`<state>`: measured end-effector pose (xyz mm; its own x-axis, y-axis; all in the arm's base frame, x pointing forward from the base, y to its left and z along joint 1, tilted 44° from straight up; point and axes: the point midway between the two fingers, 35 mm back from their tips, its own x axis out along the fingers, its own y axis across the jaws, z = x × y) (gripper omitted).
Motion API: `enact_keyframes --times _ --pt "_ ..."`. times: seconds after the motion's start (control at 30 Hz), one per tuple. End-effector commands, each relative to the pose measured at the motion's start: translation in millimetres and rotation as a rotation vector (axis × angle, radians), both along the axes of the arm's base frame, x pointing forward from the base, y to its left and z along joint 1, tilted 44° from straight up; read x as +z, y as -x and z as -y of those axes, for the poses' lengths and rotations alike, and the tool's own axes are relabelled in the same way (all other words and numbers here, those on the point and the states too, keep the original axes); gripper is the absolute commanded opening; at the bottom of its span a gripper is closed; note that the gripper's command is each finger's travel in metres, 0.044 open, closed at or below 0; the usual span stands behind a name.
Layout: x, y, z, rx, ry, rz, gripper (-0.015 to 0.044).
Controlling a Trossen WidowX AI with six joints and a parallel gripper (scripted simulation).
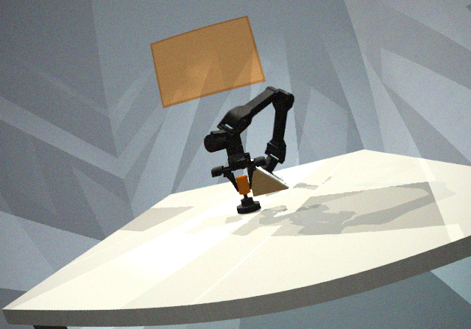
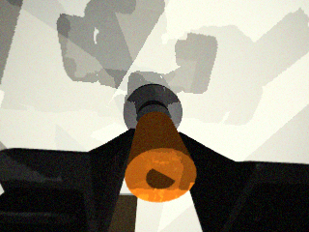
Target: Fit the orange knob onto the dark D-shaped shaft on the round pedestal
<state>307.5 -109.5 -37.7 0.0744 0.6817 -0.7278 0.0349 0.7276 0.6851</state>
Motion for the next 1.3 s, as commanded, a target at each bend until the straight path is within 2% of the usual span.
enact_keyframes --times 0.0,1.03,1.27 --pt "1.5 -1.7 0.6 -0.004 -0.003 0.005 0.0" --pt "2.4 1.2 1.3 -0.004 -0.003 0.004 0.0" --pt "1.5 -0.7 1.7 0.141 0.012 0.14 0.0"
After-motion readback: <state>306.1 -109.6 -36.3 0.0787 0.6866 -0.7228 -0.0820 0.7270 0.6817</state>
